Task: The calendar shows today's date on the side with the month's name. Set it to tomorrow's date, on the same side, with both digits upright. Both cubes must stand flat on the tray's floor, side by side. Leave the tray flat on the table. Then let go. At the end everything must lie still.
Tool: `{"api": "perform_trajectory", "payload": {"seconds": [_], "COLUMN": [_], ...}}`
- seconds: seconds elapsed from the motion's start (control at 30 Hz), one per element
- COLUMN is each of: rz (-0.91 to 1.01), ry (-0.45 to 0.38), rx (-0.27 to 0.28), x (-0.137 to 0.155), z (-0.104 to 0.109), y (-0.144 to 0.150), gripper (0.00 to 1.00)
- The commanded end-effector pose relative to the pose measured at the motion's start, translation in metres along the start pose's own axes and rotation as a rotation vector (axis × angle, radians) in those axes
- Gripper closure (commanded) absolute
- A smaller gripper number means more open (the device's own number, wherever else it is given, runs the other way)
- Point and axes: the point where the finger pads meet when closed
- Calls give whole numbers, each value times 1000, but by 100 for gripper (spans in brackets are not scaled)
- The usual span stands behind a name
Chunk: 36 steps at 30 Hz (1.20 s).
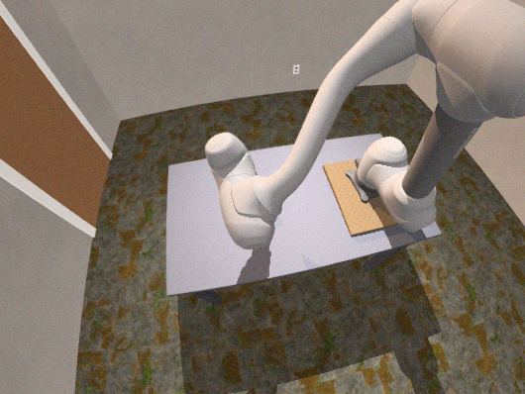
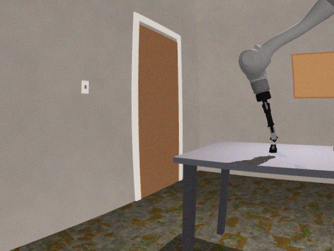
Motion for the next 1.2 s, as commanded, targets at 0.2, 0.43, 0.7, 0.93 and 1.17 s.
{"api": "perform_trajectory", "payload": {"seconds": [0.2, 0.43, 0.7, 0.93, 1.17], "rz": [1, 0, 0, 0, 0], "ry": [153, 262, 348, 523, 523], "rx": [14, 23, 31, 46, 46], "x": [2, 7, 8, 12, 14], "z": [-1, -1, -2, -3, -4], "y": [0, -1, -1, -1, -1], "gripper": [84, 84, 84, 84, 84]}}
Point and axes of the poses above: the point where the finger pads meet when closed, its own z axis back along the fingers, its own y axis across the jaws, x = y × z, and after that the axes turned 5 degrees about z, right-handed
